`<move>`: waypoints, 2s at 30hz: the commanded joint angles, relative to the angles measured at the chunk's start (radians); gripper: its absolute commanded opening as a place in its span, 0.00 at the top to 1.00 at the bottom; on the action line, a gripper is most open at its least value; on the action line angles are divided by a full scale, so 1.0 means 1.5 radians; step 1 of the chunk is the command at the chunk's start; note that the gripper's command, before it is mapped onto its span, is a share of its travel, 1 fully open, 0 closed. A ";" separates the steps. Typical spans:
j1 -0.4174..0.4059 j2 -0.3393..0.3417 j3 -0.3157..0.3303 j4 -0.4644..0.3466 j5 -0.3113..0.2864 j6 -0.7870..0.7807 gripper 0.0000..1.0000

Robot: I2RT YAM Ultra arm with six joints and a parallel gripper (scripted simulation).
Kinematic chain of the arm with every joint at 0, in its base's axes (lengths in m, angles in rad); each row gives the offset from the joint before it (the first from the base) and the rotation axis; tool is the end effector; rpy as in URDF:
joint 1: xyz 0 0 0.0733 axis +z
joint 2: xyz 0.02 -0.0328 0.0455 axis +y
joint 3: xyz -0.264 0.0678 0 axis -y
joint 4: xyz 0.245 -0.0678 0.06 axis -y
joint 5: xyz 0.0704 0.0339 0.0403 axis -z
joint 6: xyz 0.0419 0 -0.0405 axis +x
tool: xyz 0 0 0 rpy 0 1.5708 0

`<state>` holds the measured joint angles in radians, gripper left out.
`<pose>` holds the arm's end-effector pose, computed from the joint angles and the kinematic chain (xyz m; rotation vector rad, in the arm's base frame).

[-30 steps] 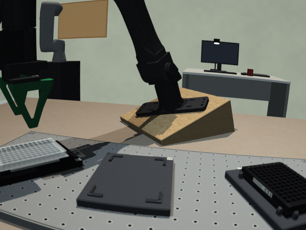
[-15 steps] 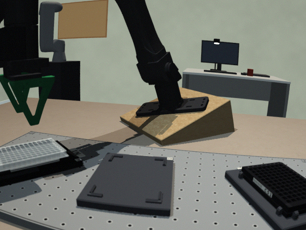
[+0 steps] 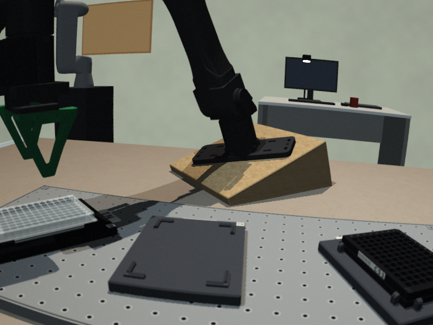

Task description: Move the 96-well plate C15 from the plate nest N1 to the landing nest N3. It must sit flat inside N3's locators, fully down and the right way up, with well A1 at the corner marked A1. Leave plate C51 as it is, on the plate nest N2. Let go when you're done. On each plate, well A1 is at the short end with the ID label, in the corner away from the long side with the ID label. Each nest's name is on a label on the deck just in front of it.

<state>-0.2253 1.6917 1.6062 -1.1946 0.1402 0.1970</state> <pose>0.3235 -0.0790 0.3125 0.6251 2.7767 -0.2057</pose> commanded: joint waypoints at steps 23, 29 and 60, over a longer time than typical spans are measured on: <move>0.002 -0.034 0.020 0.012 0.004 0.003 0.00; -0.008 -0.026 -0.024 0.035 0.002 -0.005 0.00; -0.018 0.017 -0.106 0.146 -0.006 -0.017 0.00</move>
<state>-0.2462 1.7203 1.4639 -1.0119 0.1364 0.1787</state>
